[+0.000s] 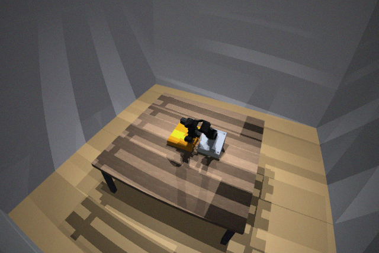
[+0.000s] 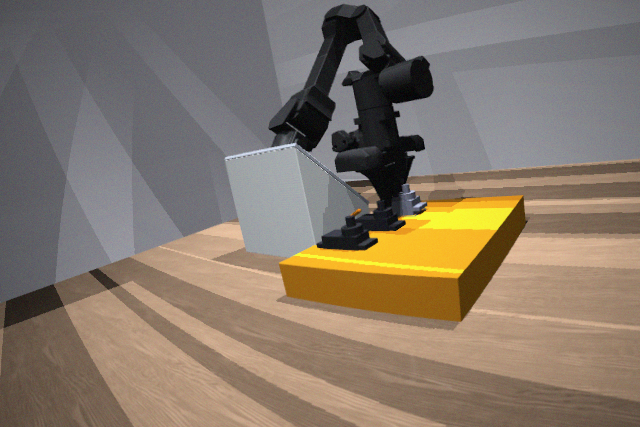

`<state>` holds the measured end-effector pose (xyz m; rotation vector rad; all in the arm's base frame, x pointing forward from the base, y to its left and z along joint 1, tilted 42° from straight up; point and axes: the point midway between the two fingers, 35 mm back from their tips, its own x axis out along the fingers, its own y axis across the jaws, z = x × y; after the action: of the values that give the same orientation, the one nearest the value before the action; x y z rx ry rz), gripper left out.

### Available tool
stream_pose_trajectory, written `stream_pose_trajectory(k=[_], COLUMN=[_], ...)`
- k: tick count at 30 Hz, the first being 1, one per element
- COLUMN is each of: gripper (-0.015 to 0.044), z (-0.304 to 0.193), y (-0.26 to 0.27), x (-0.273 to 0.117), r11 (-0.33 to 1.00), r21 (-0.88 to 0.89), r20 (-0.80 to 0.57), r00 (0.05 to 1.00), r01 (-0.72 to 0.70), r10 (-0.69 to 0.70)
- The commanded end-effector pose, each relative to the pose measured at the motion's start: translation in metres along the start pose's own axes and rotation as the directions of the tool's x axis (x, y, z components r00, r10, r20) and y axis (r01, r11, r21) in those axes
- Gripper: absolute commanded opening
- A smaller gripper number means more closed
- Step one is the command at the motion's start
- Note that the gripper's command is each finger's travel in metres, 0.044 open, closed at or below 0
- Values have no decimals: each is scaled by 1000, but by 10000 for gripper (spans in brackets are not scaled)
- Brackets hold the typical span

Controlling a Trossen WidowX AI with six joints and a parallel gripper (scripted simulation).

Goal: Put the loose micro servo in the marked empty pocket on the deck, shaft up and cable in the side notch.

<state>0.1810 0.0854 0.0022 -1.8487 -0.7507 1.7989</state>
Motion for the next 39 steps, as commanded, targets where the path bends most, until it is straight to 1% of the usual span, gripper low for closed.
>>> stream_pose_trajectory(k=[1,7,14,17,22,27,30,36,37,39], gripper=[0,0,184,187,187,187,266,424,440,440], z=[0,0,0,0,3,1,-8,-56,-65,-82], y=[0,0,0,1,2,2,2,1,1,1], x=[4,9,6,0,-28,-29,-31,-59,-64,-75], r11=[1000,1000,1000,1000,1000,1000,1000,1000,1000,1000], r21=[6,6,6,6,6,6,12,6,5,4], r20=[1,1,1,1,1,1,1,-2,-2,-3], r00=[1000,1000,1000,1000,1000,1000,1000,1000,1000,1000], r01=[5,5,5,4,3,3,8,4,3,2], r10=[-5,-5,-5,-4,-3,-3,-8,-4,-3,-2])
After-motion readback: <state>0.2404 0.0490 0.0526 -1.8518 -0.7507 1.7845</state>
